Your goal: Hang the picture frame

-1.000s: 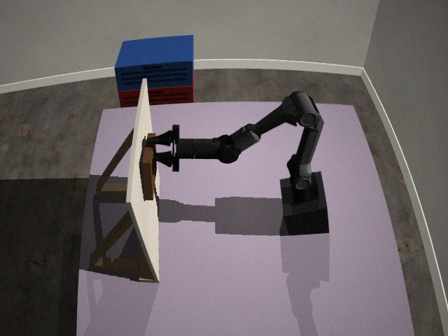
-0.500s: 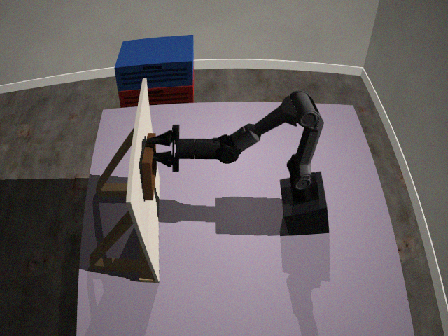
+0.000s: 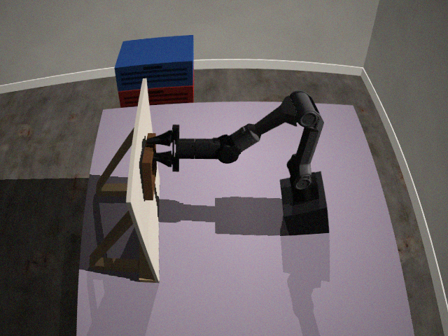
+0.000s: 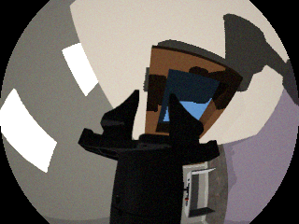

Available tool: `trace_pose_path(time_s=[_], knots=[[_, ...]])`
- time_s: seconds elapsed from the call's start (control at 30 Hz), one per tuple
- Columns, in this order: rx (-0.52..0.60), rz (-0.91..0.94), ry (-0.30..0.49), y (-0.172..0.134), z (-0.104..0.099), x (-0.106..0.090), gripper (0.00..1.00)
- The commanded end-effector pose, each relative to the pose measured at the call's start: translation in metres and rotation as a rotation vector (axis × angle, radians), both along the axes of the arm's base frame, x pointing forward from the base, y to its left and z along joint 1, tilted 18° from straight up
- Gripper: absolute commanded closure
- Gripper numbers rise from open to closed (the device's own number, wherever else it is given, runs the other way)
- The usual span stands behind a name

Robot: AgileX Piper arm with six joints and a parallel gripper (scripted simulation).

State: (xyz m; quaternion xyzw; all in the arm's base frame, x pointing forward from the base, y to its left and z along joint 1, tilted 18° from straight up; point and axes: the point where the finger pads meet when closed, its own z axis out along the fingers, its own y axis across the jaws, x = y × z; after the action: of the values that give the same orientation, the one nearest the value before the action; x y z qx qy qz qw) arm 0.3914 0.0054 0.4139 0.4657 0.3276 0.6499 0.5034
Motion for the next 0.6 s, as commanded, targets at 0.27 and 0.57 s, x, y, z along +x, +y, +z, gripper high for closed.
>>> trace_pose_path(time_s=[0.27,0.57], knots=[[0.001,0.000,0.000,-0.0002,0.0002,0.0006,0.37],[0.001,0.000,0.000,-0.0002,0.0002,0.0006,1.00]])
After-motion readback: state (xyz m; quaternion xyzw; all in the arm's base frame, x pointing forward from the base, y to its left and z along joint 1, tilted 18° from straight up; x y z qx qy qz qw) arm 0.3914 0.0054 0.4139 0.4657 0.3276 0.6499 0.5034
